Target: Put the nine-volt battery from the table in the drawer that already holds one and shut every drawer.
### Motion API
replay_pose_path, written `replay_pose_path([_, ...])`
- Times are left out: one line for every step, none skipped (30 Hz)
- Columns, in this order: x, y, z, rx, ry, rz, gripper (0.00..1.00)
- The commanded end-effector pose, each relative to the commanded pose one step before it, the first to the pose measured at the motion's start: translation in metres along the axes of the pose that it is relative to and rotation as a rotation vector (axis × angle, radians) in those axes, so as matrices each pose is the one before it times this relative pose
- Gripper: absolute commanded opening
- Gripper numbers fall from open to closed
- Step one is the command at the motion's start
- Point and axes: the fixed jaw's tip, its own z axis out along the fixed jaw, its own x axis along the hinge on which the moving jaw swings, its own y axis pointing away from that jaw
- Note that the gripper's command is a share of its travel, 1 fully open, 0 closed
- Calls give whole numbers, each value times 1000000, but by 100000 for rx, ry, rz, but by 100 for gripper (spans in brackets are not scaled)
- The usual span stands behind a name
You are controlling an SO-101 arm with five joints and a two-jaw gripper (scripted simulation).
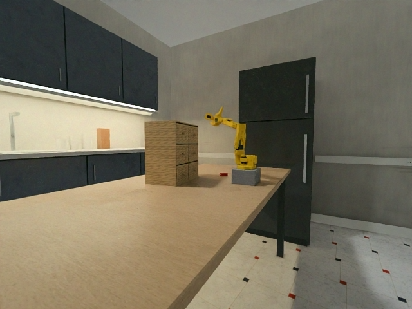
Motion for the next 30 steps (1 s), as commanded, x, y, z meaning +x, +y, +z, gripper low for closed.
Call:
replay_pose_path([-13377, 18912, -11204, -9140, -2242, 8222, 50])
replay_pose_path([-2755, 6737, -2754, -2950, -322, 2412, 50])
replay_pose_path([-2488, 6886, -2739, -2956, -250, 2372, 50])
replay_pose_path([-2208, 7028, -2716, -2961, -174, 2330, 50])
replay_pose_path([-1928, 7156, -2688, -2961, -100, 2289, 50])
replay_pose_path([-1636, 7276, -2652, -2961, -24, 2248, 50])
replay_pose_path([-1345, 7381, -2611, -2957, 52, 2207, 50])
replay_pose_path([-1044, 7477, -2563, -2952, 130, 2166, 50])
replay_pose_path([-744, 7558, -2509, -2943, 207, 2126, 50])
replay_pose_path([-435, 7628, -2448, -2932, 286, 2085, 50])
replay_pose_path([-130, 7682, -2382, -2918, 363, 2045, 50])
replay_pose_path([183, 7726, -2309, -2902, 443, 2005, 50])
replay_pose_path([0, 0, 0, 0, 0, 0, 50])
replay_pose_path([0, 0, 0, 0, 0, 0, 50])
replay_pose_path([491, 7753, -2232, -2882, 521, 1965, 50])
replay_pose_path([804, 7769, -2147, -2860, 600, 1926, 50])
replay_pose_path([1111, 7769, -2058, -2835, 678, 1887, 50])
replay_pose_path([1423, 7757, -1962, -2807, 757, 1848, 50])
replay_pose_path([1726, 7729, -1863, -2776, 834, 1809, 50])
replay_pose_path([2032, 7689, -1757, -2743, 913, 1771, 50])
replay_pose_path([2329, 7633, -1648, -2706, 989, 1734, 50])
replay_pose_path([2626, 7565, -1533, -2667, 1066, 1696, 50])
replay_pose_path([2913, 7482, -1415, -2625, 1140, 1659, 50])
replay_pose_path([3198, 7388, -1291, -2580, 1216, 1623, 50])
replay_pose_path([3472, 7279, -1165, -2532, 1288, 1587, 50])
replay_pose_path([3743, 7158, -1034, -2482, 1362, 1552, 50])
replay_pose_path([4000, 7024, -902, -2429, 1432, 1517, 50])
replay_pose_path([4254, 6879, -764, -2373, 1502, 1482, 50])
replay_pose_path([4492, 6722, -626, -2314, 1569, 1449, 50])
replay_pose_path([0, 0, 0, 0, 0, 0, 50])
